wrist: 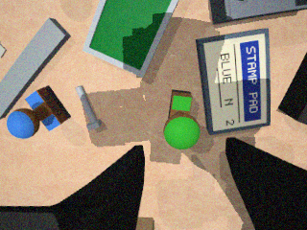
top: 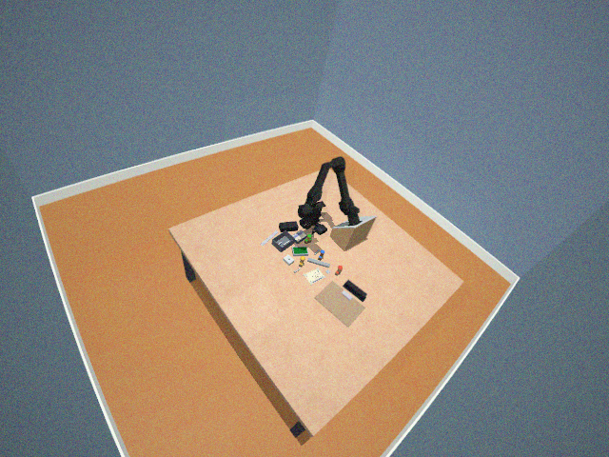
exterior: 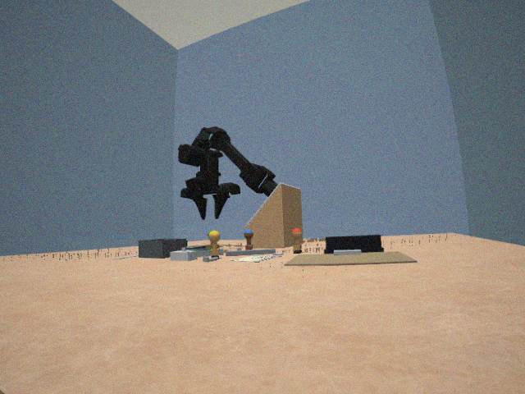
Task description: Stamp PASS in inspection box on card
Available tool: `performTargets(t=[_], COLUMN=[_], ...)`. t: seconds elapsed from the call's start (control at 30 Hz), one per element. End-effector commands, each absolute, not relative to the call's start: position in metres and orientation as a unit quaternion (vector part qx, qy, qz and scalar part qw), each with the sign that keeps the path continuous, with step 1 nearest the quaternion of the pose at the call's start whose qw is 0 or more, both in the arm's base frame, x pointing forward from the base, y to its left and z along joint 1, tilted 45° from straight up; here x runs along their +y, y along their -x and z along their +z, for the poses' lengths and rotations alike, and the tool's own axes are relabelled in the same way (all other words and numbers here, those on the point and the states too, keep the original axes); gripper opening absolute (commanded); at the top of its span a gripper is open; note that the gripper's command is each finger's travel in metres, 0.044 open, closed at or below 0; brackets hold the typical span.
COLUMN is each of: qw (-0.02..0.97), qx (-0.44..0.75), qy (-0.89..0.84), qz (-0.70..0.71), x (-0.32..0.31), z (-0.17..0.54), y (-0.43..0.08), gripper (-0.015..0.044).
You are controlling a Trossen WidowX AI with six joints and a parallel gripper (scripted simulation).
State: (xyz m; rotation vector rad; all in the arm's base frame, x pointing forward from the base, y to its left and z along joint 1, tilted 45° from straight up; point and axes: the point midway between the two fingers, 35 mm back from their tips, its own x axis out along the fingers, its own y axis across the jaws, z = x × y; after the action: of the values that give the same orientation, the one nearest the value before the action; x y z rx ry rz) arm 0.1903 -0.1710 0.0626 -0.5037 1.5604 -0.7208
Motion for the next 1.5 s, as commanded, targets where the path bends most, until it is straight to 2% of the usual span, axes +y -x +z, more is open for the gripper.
performTargets(t=[0.0,1.47], qw=[0.619,0.619], qx=[0.681,0.681], qy=[0.209,0.209], qz=[-0.331,-0.331], x=[-0.174,-0.218], z=[0.063,0.015], y=[-0.18,-0.17], gripper=[0.0222,0.0222])
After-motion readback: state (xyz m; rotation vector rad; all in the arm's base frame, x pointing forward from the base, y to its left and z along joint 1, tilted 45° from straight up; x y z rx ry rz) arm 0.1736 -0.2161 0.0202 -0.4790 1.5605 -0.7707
